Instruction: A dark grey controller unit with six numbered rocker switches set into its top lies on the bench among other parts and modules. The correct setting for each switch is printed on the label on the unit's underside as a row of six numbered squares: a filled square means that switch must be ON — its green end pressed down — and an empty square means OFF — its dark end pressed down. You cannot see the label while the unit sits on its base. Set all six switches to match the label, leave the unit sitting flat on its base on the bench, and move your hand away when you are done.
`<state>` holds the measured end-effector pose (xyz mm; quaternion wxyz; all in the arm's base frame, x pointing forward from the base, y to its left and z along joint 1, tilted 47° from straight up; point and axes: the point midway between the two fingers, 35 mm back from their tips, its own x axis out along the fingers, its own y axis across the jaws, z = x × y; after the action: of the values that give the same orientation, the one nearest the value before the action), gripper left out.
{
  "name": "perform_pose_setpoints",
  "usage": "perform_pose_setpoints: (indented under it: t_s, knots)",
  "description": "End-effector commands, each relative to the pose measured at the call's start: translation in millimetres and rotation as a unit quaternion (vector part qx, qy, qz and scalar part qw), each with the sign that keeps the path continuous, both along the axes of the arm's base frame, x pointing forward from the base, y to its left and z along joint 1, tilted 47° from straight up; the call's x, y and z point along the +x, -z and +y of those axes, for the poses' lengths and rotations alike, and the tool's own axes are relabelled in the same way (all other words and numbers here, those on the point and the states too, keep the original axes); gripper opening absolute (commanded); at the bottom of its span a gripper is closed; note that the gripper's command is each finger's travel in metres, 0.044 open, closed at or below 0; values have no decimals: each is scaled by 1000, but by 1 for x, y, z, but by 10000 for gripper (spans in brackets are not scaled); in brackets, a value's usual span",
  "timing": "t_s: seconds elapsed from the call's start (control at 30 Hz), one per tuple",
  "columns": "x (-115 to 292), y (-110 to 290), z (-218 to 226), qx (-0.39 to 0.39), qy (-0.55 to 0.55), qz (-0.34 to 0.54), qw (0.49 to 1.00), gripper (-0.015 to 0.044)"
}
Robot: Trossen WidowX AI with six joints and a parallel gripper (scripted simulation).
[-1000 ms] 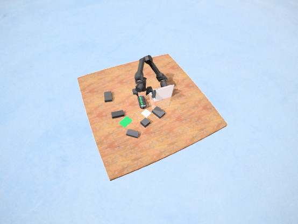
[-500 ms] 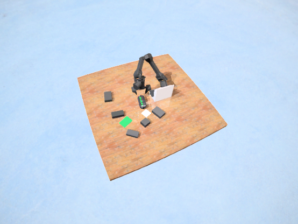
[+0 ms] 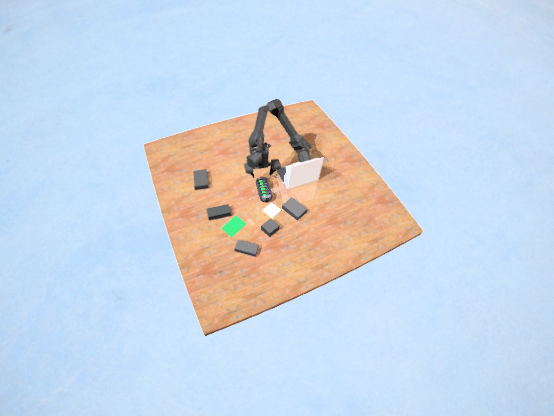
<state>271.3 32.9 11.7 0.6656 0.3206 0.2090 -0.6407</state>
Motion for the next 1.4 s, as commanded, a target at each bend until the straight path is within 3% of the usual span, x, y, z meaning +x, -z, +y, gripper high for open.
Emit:
perform_pose_setpoints:
  t_s: [0.0, 0.83, 0.97, 1.37]
  knots:
    - [0, 5, -6, -2, 0, 2, 1000, 440]
    - [2, 30, -34, -4, 0, 1, 1000, 440]
    - [2, 30, -34, -4, 0, 1, 1000, 335]
    - [2, 30, -34, -4, 0, 1, 1000, 255]
